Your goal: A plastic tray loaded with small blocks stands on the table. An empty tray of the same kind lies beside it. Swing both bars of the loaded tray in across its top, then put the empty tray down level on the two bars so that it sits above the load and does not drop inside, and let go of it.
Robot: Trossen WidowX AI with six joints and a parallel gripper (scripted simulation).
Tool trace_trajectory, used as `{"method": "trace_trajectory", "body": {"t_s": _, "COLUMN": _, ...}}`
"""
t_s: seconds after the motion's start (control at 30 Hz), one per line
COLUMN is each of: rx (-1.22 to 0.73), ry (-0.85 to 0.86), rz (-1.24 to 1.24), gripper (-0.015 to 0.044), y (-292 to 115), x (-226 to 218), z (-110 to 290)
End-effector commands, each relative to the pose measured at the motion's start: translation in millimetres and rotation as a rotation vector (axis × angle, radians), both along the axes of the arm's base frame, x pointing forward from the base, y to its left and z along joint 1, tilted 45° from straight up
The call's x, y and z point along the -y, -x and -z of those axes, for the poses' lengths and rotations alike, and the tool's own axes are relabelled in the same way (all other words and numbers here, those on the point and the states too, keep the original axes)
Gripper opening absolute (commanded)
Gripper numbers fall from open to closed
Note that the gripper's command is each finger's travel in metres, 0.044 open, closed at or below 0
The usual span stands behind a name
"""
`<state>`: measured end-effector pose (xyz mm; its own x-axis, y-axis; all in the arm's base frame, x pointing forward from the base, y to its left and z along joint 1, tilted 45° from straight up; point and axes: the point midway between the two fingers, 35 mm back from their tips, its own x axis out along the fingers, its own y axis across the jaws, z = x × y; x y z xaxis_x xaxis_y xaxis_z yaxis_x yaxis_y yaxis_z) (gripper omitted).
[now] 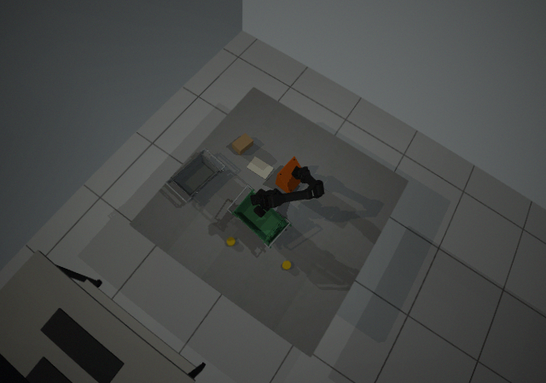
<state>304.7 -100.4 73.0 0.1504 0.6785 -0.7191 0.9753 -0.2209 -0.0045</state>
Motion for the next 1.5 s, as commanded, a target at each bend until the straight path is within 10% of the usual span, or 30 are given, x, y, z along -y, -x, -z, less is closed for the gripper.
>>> {"method": "trace_trajectory", "body": {"t_s": 0.0, "rx": -0.009, "ry": -0.007, "rz": -0.002, "gripper": 0.0000, "y": 2.9, "x": -5.4, "z": 1.6}}
{"method": "trace_trajectory", "body": {"t_s": 1.47, "rx": -0.010, "ry": -0.008, "rz": -0.002, "gripper": 0.0000, "y": 8.5, "x": -19.8, "z": 6.5}}
